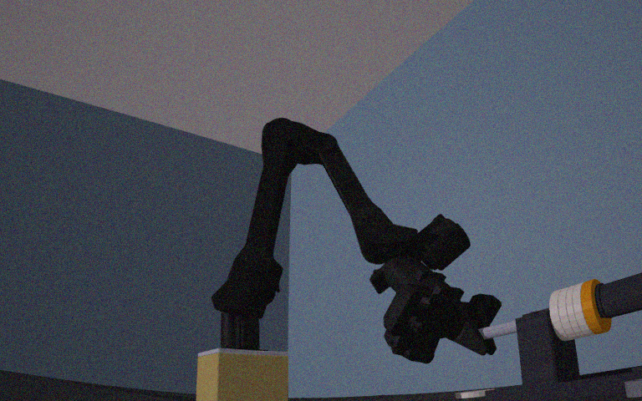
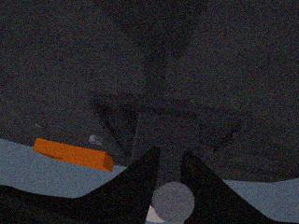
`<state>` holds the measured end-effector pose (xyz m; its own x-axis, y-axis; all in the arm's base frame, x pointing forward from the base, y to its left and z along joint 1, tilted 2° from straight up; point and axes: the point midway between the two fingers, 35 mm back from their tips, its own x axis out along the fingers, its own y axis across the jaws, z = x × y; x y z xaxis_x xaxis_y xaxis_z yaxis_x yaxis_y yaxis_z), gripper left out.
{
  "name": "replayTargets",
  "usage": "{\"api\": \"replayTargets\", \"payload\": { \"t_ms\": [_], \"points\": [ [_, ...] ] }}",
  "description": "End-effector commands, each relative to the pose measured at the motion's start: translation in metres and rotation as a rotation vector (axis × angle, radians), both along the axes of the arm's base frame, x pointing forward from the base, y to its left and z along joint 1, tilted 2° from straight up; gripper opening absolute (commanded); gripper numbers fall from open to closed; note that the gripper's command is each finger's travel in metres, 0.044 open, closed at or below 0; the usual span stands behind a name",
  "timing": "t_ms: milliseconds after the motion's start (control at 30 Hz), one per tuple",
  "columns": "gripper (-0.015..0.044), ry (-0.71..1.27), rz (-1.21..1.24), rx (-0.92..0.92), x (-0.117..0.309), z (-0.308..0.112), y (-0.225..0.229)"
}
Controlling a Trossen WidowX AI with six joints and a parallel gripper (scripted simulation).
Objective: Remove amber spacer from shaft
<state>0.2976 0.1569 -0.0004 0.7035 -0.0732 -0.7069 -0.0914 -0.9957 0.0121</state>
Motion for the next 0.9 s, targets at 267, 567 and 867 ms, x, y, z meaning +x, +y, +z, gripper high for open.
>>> {"api": "replayTargets", "payload": {
  "t_ms": [267, 567, 867],
  "points": [
    [0.0000, 0.001, -0.001, 0.001, -0.0020, -0.0002, 0.0003],
    [0.0000, 0.001, -0.001, 0.001, -0.0029, -0.0002, 0.0003],
    [0.0000, 0.001, -0.001, 0.001, -0.0039, -0.0003, 0.0004]
  ]
}}
